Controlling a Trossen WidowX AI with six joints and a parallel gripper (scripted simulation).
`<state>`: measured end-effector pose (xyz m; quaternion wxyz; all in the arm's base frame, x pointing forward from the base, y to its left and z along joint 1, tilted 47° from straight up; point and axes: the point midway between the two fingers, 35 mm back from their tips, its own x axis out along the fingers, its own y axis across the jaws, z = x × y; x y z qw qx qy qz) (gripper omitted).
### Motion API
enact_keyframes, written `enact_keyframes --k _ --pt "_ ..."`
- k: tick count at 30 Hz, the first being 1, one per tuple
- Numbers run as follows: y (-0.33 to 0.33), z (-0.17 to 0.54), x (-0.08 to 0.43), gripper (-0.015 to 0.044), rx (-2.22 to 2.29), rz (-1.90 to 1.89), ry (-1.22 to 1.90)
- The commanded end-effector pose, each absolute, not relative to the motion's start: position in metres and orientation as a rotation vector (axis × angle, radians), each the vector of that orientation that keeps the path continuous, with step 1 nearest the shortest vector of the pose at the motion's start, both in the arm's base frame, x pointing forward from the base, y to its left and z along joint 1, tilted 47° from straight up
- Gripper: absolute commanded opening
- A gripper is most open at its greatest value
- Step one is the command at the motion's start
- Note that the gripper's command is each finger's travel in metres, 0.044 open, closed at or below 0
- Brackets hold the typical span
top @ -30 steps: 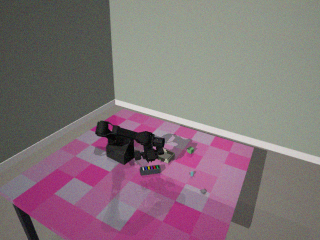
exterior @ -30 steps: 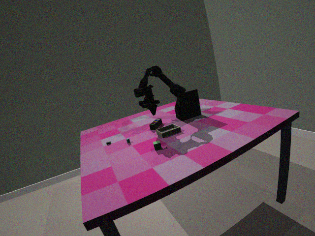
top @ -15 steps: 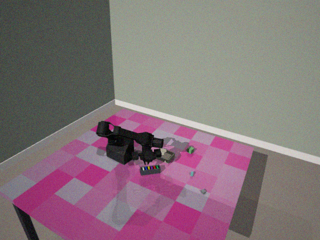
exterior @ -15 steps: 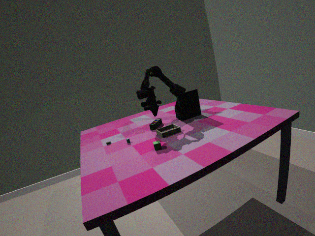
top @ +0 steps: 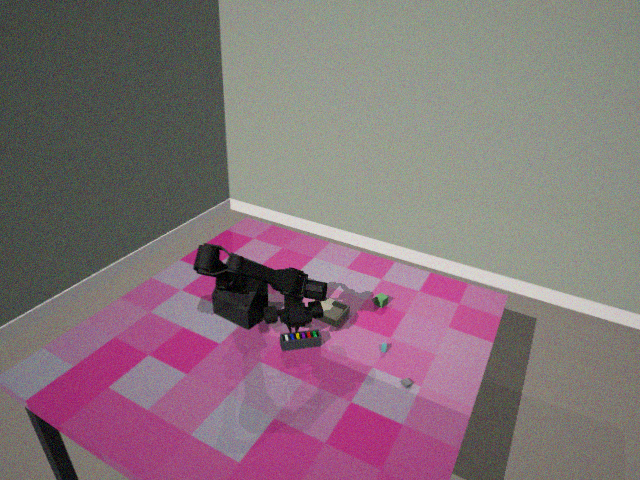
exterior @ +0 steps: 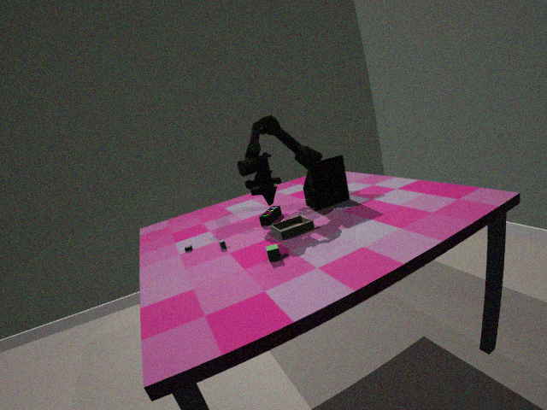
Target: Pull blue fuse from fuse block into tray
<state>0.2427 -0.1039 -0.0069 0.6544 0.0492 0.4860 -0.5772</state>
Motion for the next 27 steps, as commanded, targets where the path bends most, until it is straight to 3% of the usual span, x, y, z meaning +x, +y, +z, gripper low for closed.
enact_keyframes --k 1,27 --pt "-0.1084 -0.0105 0.2395 0.0071 0.101 -1.313 1.107" --pt "-0.1166 -0.0184 0.2369 0.0071 0.100 -1.314 1.107"
